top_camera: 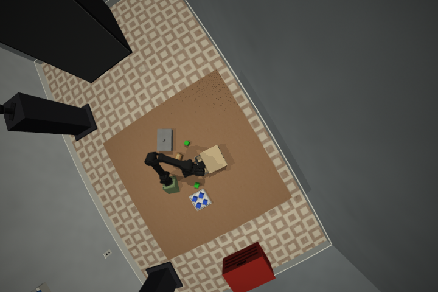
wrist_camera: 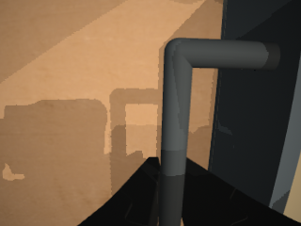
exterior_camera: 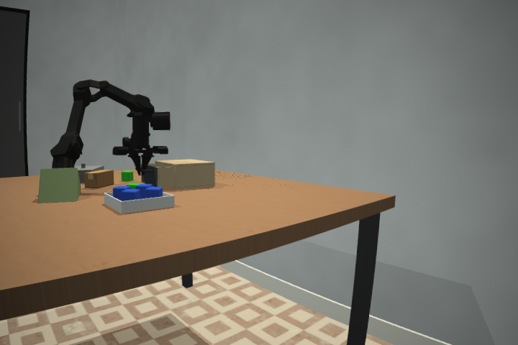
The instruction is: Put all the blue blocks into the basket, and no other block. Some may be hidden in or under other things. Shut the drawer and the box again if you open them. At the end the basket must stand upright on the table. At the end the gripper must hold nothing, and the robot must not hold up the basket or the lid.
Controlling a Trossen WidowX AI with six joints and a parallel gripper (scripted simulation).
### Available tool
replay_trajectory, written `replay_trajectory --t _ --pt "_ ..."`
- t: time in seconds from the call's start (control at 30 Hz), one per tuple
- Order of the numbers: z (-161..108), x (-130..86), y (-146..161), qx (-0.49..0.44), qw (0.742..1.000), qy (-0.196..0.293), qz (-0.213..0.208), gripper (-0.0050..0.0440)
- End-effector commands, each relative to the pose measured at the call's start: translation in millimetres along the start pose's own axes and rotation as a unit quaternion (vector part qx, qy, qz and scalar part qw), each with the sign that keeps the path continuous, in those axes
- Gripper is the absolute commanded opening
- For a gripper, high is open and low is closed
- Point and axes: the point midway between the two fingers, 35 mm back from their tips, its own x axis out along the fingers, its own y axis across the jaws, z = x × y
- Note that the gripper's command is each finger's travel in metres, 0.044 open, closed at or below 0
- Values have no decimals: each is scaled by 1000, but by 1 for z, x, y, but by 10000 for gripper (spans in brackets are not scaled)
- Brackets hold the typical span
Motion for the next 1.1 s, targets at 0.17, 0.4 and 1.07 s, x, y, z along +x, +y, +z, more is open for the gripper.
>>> replay_trajectory --t 0.17,0.4,1.07 --pt "0 1 -18 -2 1000 -3 -3 0" --pt "0 1 -21 -2 995 -3 -103 0" --pt "1 2 -52 -1 984 -3 -177 0"
